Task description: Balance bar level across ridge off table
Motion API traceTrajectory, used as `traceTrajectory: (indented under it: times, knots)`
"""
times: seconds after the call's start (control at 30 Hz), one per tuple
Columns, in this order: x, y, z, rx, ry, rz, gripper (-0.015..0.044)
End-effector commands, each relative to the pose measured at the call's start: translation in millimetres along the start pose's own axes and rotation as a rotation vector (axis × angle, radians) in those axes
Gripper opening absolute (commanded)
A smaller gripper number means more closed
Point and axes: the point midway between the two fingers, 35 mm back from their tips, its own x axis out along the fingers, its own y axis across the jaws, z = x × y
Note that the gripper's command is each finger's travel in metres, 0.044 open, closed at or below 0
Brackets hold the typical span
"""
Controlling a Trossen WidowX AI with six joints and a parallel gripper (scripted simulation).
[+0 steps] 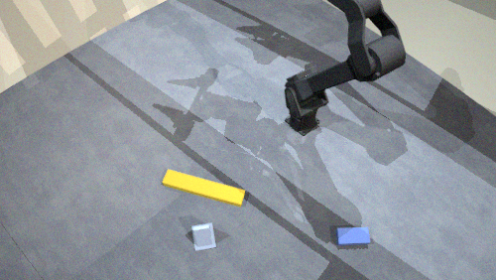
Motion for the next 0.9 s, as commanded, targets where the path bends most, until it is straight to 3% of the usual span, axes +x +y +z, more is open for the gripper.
traceTrajectory:
  times: [0.0,0.87]
  knots:
    - [12.0,2.2,16.2,0.161,-0.056,0.013,0.0315]
    - [52.4,-37.1,126.6,0.937,-0.407,0.158,0.0315]
